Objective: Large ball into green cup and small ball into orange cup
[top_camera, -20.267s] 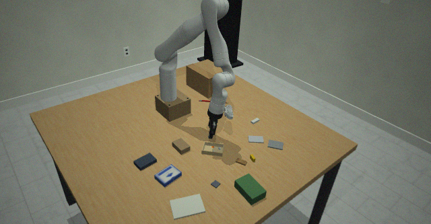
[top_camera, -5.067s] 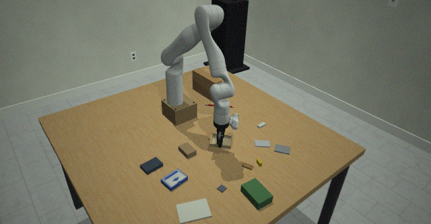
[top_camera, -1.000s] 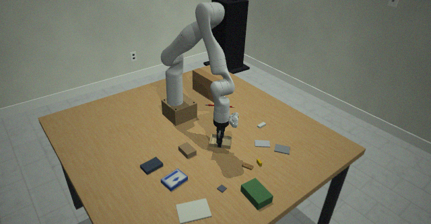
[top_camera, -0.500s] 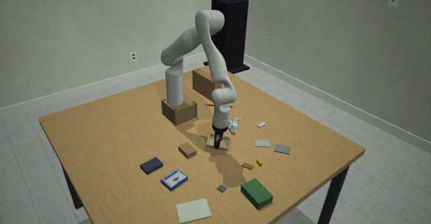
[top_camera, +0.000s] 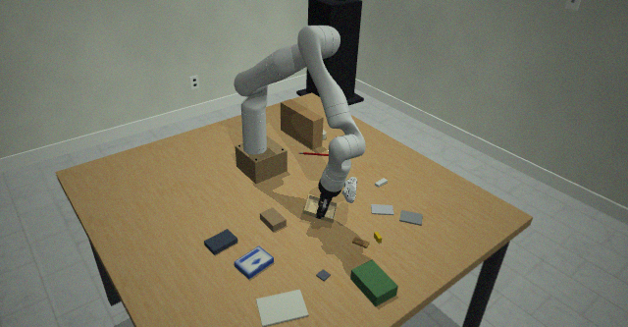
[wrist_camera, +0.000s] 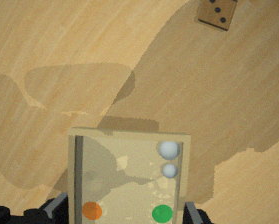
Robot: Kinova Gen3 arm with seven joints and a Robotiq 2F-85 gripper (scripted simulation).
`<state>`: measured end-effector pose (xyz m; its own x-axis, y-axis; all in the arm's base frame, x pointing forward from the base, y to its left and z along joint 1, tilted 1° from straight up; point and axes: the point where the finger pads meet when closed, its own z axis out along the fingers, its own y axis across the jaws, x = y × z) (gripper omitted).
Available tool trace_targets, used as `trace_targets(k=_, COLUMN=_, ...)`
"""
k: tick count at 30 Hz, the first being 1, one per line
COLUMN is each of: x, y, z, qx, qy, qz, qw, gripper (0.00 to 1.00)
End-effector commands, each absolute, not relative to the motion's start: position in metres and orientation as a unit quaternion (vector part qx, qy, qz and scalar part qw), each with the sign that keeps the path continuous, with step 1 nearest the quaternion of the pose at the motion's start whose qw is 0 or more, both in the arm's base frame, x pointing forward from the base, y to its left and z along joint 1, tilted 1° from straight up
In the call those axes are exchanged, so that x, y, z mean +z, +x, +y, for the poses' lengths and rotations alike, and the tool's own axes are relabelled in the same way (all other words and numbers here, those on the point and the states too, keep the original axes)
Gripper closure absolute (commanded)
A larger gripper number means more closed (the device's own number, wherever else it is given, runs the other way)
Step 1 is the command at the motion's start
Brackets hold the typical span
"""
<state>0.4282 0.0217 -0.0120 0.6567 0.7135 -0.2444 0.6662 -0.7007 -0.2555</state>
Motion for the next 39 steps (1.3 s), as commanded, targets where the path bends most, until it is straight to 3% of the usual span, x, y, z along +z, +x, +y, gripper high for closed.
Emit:
trace_targets(k=1, x=-0.0141, y=0.4284, z=0.0233, qx=0.167, qy=-0.906, qz=-0.382, qw=0.072, gripper=0.26)
trace_targets(k=25, x=-0.0127, y=0.4225, z=0.0232, qx=0.025, qy=-0.921, qz=-0.388, qw=0.015, gripper=0.26)
trace_targets(k=39, x=-0.0126, y=0.4215, z=0.0233, qx=0.002, qy=-0.922, qz=-0.388, qw=0.003, gripper=0.26)
